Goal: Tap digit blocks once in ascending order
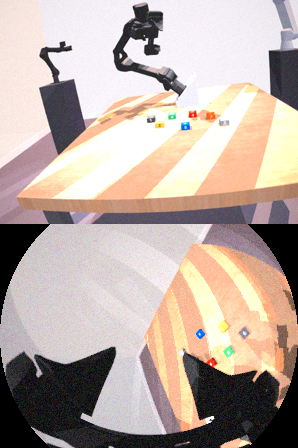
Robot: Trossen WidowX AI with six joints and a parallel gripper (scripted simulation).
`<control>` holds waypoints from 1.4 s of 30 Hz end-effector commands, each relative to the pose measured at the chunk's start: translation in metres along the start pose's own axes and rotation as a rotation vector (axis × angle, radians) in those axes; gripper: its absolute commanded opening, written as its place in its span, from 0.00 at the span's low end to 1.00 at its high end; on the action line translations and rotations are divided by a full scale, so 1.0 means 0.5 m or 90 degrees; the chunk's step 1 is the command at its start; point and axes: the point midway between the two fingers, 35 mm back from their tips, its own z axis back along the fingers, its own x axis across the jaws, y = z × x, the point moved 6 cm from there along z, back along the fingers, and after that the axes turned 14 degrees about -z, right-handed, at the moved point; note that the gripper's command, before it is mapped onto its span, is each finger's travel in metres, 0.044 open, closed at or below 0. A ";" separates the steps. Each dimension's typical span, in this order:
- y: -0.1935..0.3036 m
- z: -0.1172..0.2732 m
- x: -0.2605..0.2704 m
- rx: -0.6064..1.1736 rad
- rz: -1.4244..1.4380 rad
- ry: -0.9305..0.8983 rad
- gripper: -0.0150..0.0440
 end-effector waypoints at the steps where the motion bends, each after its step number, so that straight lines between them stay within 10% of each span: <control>1: -0.056 -0.094 -0.069 -0.010 0.252 0.260 0.93; 12: -0.167 -0.165 -0.223 0.269 0.586 0.678 0.93; 42: -0.168 -0.165 -0.225 0.272 0.588 0.681 0.93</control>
